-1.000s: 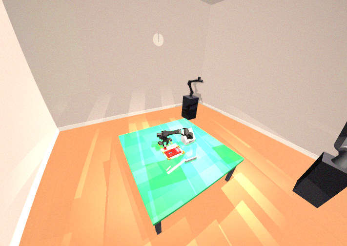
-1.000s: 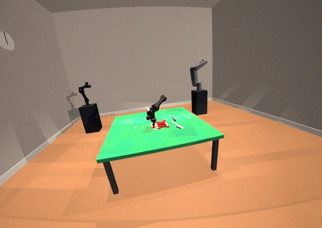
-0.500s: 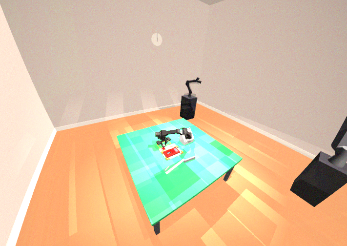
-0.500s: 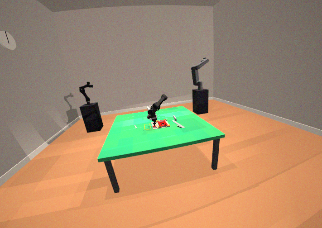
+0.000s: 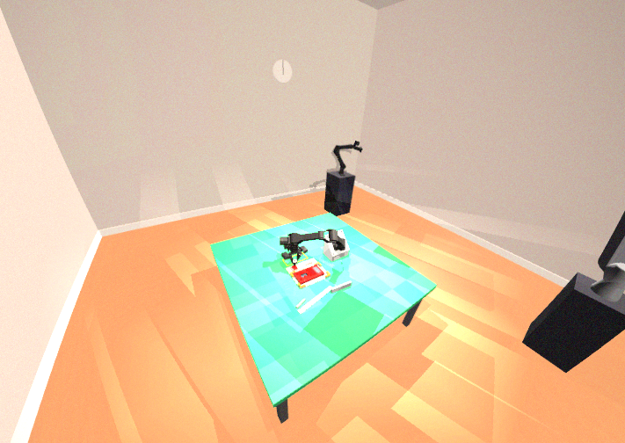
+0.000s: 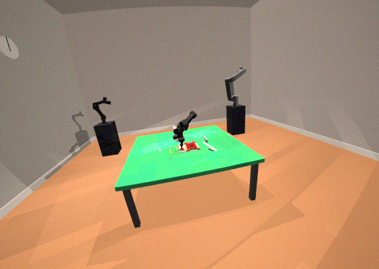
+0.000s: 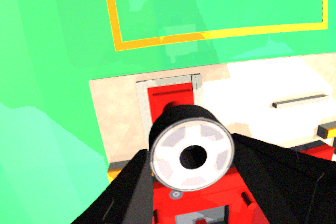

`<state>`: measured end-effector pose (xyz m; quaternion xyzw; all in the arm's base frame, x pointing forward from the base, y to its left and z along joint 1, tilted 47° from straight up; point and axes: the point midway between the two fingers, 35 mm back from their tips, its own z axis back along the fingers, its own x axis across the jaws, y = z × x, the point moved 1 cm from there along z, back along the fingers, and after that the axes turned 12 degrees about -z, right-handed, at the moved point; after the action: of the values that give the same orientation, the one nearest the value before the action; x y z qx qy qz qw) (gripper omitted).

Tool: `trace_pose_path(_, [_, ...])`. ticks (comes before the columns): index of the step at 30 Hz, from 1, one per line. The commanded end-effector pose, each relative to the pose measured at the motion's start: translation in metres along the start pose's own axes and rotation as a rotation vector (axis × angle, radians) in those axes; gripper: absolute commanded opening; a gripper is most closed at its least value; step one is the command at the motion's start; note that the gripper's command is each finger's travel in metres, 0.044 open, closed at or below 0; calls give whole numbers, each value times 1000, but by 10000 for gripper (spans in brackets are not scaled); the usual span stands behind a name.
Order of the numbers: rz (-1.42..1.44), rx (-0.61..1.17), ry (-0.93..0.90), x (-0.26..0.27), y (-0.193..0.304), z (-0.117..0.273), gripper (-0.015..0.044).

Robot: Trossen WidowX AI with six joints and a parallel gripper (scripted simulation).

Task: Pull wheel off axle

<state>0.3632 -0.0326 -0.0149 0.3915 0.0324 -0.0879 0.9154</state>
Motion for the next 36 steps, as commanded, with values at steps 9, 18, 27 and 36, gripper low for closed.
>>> trace_pose_path(9, [2, -3, -6, 0, 0, 7, 0])
trace_pose_path(18, [1, -3, -6, 0, 0, 13, 0])
trace_pose_path(27, [1, -4, -6, -2, 1, 43, 0])
trace_pose_path(36, [-4, -7, -5, -10, -34, 38, 0])
